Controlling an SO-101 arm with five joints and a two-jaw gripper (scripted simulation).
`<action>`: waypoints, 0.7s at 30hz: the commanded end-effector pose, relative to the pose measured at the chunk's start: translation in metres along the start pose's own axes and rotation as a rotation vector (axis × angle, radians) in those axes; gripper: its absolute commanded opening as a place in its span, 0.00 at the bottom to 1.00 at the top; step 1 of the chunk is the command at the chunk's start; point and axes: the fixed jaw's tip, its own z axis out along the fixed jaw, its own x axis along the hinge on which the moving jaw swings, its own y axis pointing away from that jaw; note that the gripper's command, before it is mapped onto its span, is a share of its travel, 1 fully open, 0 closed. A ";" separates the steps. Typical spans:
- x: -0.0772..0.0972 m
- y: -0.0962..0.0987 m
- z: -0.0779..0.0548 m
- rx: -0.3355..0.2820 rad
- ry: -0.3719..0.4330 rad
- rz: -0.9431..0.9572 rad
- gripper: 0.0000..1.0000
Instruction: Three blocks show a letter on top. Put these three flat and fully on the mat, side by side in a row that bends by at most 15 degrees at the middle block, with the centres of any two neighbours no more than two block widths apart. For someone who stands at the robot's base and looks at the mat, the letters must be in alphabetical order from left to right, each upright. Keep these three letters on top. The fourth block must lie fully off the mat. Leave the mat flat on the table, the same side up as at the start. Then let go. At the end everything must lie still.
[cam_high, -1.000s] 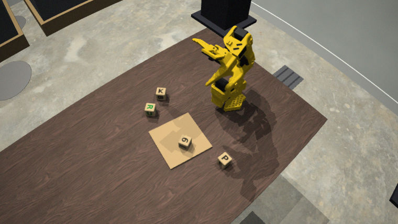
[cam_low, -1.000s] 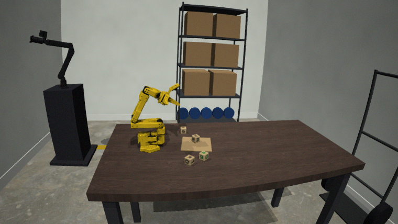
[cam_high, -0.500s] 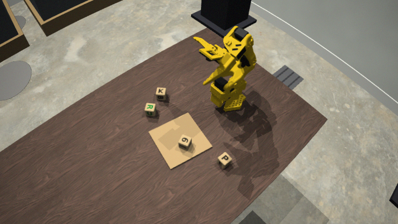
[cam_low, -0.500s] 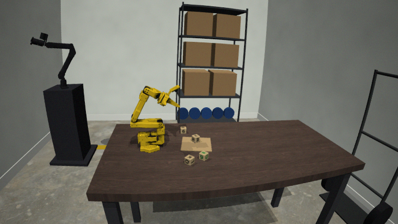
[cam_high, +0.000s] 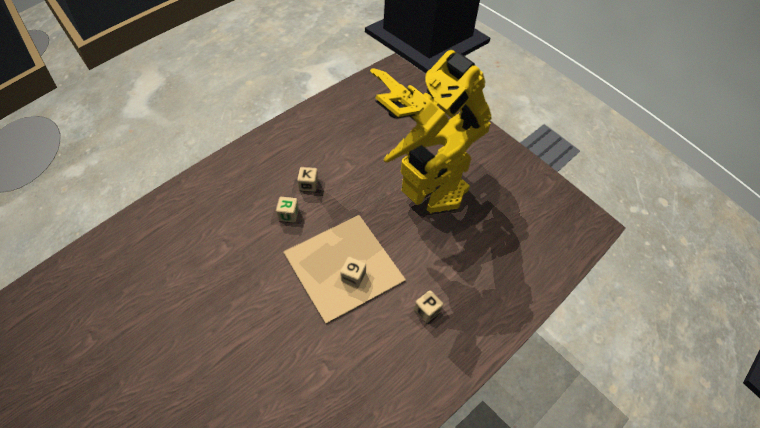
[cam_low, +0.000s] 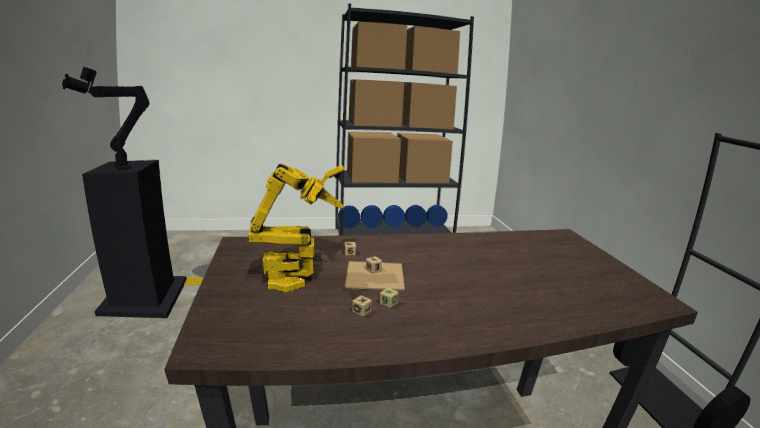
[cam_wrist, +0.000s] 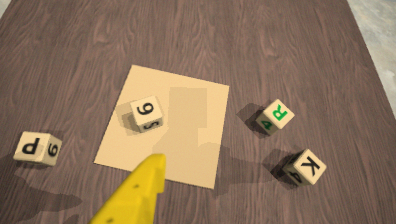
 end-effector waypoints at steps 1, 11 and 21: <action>-0.003 -0.001 0.002 0.006 0.025 -0.001 1.00; -0.001 -0.001 0.007 0.006 0.070 -0.001 1.00; 0.004 -0.002 0.016 0.004 0.160 0.001 1.00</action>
